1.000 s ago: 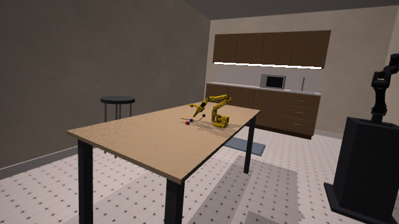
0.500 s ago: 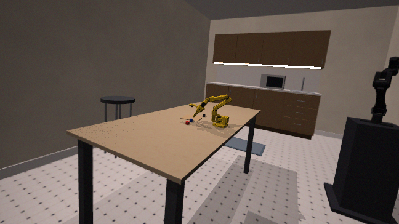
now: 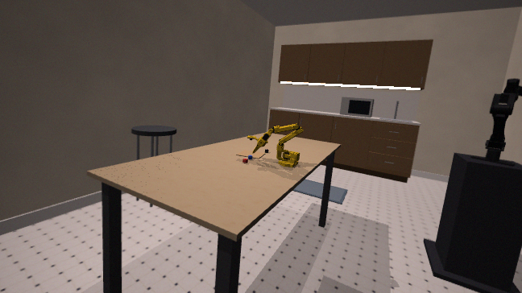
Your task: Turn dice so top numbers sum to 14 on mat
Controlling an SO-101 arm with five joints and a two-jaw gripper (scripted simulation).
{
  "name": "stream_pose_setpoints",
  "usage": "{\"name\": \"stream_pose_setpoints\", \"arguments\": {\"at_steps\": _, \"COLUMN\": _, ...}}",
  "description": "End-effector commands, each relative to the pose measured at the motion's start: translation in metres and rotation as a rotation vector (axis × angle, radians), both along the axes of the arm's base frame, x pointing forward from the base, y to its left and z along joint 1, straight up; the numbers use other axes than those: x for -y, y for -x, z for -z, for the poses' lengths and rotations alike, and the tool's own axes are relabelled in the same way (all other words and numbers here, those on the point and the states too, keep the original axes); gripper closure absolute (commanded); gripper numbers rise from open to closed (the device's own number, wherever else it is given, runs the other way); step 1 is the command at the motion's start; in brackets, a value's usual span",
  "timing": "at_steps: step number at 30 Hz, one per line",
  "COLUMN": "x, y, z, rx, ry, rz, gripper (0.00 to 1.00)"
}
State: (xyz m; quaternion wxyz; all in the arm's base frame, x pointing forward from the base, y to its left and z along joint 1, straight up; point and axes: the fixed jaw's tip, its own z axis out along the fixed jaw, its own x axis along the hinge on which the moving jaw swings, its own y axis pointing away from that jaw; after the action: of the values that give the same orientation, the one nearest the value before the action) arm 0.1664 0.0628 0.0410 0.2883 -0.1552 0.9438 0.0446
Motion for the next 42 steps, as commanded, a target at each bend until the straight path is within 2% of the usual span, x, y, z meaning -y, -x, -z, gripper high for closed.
{"name": "stream_pose_setpoints", "arguments": {"at_steps": 1, "x": -0.003, "y": 0.0, "z": -0.002, "rx": 0.01, "ry": -0.009, "rz": -0.011, "gripper": 0.72}}
{"name": "stream_pose_setpoints", "arguments": {"at_steps": 6, "x": -0.013, "y": 0.001, "z": -0.003, "rx": 0.01, "ry": -0.009, "rz": -0.063, "gripper": 0.72}}
{"name": "stream_pose_setpoints", "arguments": {"at_steps": 12, "x": -0.037, "y": 0.004, "z": -0.004, "rx": 0.009, "ry": -0.01, "rz": -0.186, "gripper": 0.72}}
{"name": "stream_pose_setpoints", "arguments": {"at_steps": 14, "x": -0.037, "y": 0.004, "z": -0.004, "rx": 0.009, "ry": -0.01, "rz": -0.186, "gripper": 0.72}}
{"name": "stream_pose_setpoints", "arguments": {"at_steps": 23, "x": -0.068, "y": 0.014, "z": -0.003, "rx": 0.009, "ry": -0.011, "rz": -0.346, "gripper": 0.72}}
{"name": "stream_pose_setpoints", "arguments": {"at_steps": 42, "x": -0.072, "y": 0.016, "z": -0.003, "rx": 0.008, "ry": -0.011, "rz": -0.367, "gripper": 0.72}}
